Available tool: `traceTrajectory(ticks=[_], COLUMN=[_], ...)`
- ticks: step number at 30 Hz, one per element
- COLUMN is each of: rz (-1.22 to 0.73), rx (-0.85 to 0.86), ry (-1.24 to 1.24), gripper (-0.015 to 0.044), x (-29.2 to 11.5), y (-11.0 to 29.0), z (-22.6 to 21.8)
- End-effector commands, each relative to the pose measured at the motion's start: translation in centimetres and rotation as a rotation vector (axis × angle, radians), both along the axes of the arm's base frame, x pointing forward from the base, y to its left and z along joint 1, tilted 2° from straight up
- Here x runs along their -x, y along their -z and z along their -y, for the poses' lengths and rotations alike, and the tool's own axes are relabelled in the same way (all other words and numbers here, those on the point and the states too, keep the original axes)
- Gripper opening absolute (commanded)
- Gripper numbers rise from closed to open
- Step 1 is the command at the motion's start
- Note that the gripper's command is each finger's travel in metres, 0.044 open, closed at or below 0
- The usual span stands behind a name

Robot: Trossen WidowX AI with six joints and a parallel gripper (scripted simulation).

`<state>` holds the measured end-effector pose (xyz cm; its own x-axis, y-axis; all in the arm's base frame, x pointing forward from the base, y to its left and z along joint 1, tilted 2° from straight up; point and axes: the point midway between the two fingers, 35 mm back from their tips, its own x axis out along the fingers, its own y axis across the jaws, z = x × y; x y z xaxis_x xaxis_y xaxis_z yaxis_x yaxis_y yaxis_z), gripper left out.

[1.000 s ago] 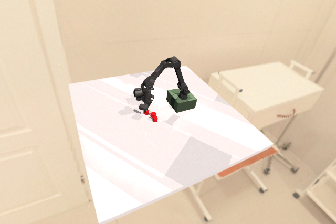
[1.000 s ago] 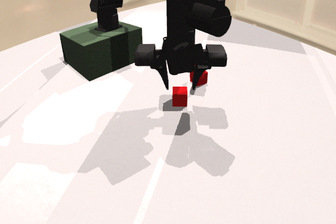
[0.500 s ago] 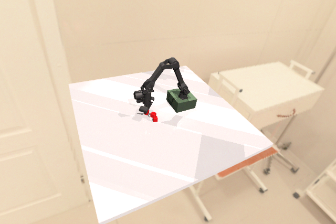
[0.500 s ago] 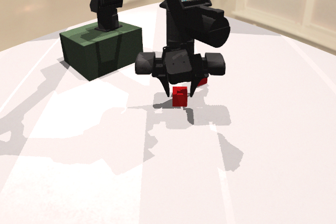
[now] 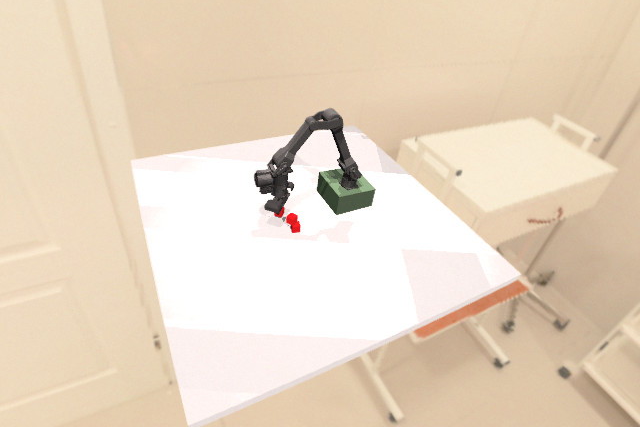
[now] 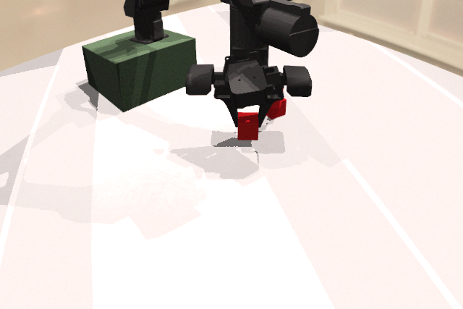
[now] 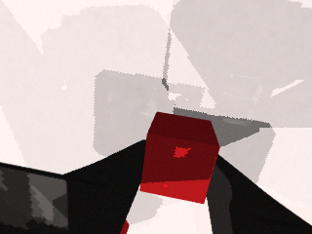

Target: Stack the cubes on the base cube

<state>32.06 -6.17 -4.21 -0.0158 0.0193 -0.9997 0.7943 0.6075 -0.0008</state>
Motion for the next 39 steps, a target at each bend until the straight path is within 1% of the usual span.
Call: traceTrajectory(ticks=[1,26,30,39], rz=[0.01,0.01,0.01,0.009], rx=[0.005,0.005,0.005,0.003], ry=[-0.005,-0.005,-0.002,0.046], gripper=[0.0105,0.0105,0.0105,0.0105], x=[-0.4,-0.2,-0.1,0.0], y=[-1.5,-9.4,-9.6,-9.3], z=[0.1,0.2,-0.1,-2.9])
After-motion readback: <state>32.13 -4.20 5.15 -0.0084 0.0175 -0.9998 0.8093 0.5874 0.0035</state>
